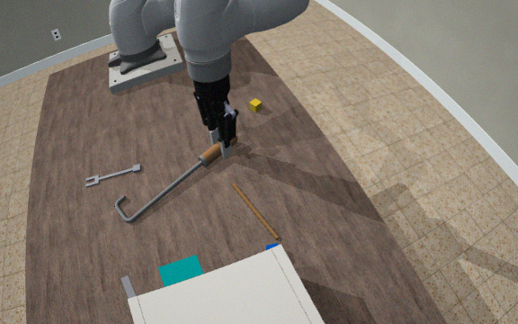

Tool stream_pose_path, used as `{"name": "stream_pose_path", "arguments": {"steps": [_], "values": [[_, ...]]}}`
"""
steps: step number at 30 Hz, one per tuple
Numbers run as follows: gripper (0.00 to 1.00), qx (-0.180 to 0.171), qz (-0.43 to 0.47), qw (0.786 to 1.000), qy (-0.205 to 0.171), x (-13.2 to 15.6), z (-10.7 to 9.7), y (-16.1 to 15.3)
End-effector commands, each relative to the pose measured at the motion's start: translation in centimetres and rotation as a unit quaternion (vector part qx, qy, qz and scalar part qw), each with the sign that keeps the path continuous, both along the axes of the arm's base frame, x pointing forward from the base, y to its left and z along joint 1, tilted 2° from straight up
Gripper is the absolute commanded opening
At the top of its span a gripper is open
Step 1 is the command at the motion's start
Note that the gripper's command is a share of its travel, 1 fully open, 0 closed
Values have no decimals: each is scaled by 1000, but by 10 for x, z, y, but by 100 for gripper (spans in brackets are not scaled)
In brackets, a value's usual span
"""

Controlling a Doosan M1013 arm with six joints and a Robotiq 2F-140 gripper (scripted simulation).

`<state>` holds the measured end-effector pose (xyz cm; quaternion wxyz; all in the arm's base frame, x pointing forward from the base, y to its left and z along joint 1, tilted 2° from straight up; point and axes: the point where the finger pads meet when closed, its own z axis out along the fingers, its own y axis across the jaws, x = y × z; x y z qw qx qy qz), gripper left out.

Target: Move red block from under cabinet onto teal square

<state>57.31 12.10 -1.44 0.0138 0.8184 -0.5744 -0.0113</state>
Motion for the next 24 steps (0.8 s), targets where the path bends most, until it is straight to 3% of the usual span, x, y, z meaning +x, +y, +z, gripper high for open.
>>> {"name": "stream_pose_path", "arguments": {"steps": [1,24], "values": [[0,-3,3,1000,-1,0,-2,-3],[0,-2,12,1000,-1,1,2,-4]]}}
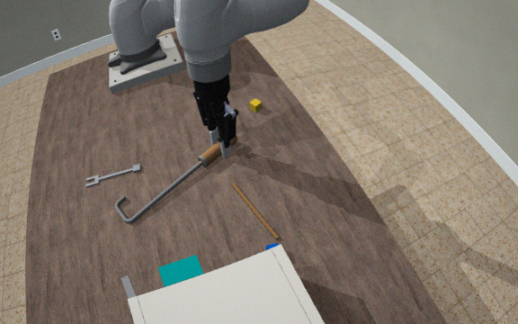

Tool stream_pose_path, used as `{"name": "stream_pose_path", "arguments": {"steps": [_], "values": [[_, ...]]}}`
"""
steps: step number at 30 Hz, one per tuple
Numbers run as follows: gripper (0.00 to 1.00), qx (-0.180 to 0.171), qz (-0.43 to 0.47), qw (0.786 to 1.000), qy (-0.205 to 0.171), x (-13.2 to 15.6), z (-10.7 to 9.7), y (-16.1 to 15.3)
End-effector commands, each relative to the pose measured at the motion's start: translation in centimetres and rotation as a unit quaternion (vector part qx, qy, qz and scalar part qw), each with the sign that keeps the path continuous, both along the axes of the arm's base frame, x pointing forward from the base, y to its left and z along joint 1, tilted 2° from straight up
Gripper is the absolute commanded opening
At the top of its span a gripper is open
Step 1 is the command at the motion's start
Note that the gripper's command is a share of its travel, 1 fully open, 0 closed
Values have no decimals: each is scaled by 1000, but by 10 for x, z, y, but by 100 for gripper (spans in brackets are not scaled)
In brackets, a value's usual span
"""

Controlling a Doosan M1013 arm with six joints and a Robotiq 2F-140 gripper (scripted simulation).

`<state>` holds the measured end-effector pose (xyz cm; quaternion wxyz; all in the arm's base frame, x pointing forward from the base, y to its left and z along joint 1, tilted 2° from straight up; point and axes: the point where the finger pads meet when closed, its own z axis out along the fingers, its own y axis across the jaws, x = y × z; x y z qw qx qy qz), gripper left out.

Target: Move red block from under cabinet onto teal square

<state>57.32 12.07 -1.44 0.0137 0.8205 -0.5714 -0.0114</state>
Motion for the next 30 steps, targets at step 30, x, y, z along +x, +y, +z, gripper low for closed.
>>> {"name": "stream_pose_path", "arguments": {"steps": [30], "values": [[0,7,277,961,3,6,2,-38]]}}
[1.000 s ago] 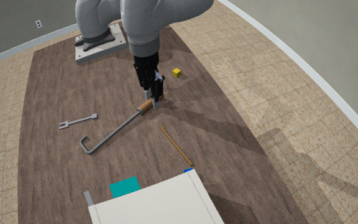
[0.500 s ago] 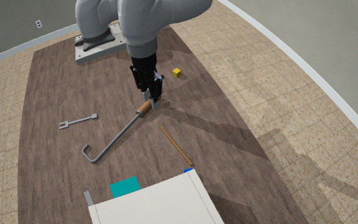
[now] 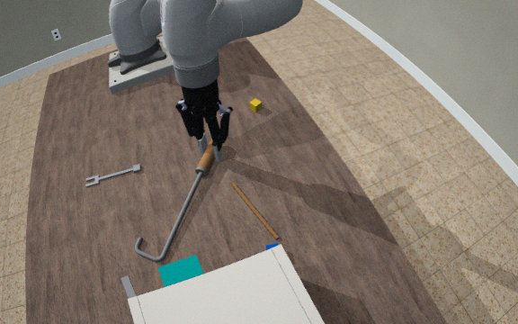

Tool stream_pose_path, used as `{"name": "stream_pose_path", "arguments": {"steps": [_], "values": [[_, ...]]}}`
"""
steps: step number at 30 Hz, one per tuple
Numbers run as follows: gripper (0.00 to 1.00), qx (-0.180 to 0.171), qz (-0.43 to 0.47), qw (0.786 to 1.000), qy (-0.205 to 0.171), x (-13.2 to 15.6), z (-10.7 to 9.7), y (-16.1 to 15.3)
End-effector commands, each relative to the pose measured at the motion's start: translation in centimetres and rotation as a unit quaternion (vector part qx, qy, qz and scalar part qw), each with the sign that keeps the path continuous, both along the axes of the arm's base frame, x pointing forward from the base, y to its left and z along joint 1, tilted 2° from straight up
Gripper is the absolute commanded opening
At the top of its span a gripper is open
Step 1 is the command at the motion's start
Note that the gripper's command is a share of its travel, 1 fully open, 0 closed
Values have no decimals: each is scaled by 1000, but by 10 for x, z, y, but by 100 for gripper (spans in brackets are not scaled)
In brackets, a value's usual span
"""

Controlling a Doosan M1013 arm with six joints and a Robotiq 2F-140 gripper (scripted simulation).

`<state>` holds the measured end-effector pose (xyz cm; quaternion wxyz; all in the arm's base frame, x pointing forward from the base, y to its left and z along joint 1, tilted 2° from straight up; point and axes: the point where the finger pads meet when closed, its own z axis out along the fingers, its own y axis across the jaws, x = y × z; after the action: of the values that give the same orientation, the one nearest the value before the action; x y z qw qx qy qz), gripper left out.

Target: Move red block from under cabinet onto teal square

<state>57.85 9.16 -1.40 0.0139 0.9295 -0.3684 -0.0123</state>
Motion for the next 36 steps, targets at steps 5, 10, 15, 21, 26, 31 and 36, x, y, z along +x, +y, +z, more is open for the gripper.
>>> {"name": "stream_pose_path", "arguments": {"steps": [5,10,15,21,26,31,36], "values": [[0,5,127,992,2,2,2,-19],[0,7,171,985,3,3,2,-24],[0,9,236,972,4,4,2,-33],[0,11,297,955,5,5,2,-41],[0,12,325,946,5,6,2,-44],[0,12,343,939,5,6,2,-47],[0,13,354,935,6,6,2,-48]]}}
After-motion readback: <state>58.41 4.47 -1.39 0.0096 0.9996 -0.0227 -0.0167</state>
